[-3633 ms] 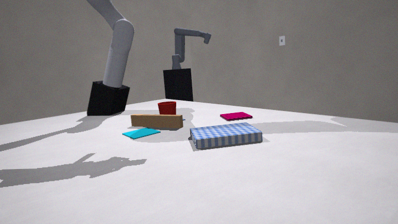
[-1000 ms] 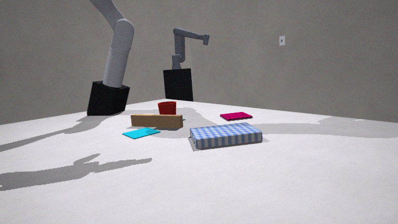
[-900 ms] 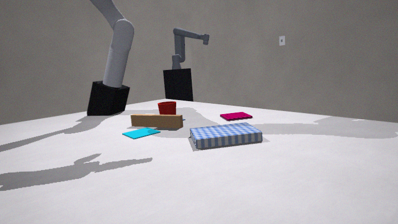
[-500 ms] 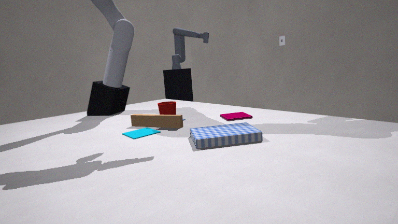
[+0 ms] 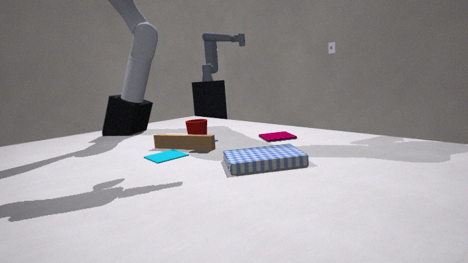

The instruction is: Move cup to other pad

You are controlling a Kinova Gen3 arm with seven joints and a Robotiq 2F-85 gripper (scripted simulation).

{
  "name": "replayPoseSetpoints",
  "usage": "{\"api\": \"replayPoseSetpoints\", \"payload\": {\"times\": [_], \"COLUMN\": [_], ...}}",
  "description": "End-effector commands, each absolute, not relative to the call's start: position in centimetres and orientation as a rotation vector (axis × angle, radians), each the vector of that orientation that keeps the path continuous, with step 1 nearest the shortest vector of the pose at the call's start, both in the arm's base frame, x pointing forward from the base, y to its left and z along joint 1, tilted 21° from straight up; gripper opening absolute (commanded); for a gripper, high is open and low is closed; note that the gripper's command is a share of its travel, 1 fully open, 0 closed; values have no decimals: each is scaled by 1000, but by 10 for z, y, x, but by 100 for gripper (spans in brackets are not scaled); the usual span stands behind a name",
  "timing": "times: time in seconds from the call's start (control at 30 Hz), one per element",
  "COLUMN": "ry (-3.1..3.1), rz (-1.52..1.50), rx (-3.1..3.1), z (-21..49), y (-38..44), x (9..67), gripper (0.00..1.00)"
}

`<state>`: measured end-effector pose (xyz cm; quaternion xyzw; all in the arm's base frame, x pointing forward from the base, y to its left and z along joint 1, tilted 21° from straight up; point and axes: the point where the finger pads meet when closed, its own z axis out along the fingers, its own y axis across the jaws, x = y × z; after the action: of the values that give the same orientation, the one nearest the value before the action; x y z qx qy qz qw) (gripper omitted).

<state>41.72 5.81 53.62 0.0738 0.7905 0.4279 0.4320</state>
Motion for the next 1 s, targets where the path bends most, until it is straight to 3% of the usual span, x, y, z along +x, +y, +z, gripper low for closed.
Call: {"api": "replayPoseSetpoints", "payload": {"times": [0.0,0.97], "ry": [1980,2103], "rz": [1075,1088], "rx": [191,380], "z": [534,474], "y": [63,58], "x": [417,437], "gripper": [0,0]}}
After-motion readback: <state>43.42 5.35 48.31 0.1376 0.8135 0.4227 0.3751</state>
